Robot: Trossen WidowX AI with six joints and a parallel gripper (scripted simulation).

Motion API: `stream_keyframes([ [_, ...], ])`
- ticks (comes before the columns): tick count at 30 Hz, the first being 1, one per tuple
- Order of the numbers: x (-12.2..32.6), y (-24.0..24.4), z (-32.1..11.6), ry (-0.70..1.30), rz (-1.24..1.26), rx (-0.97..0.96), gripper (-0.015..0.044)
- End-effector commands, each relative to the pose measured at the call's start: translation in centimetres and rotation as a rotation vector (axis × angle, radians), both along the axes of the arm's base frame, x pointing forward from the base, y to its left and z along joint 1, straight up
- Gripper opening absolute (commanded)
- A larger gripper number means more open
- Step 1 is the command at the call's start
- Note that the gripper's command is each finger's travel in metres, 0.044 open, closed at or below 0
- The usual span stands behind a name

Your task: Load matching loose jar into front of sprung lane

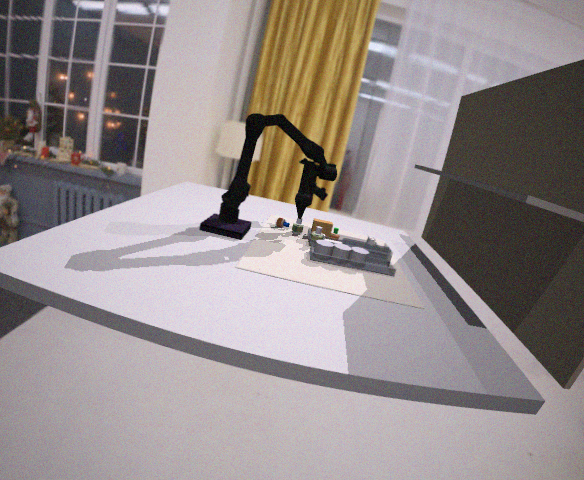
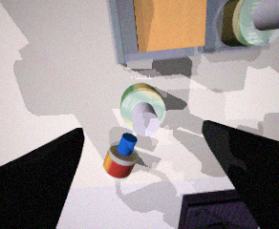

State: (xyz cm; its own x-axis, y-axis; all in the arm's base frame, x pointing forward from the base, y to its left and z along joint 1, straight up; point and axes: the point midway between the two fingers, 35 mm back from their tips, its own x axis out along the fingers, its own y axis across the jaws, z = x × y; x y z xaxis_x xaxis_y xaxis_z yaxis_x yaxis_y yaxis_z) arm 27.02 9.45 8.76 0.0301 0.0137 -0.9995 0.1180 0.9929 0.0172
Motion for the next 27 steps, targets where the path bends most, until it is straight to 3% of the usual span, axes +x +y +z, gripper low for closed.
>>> stream_keyframes([
  [1,0.0,-0.1,-1.4,0.004,0.006,-0.009,0.044],
  [26,0.1,-0.1,-4.7,0.004,0.006,-0.009,0.044],
  [27,0.1,-0.1,-4.7,0.004,0.006,-0.009,0.0414],
])
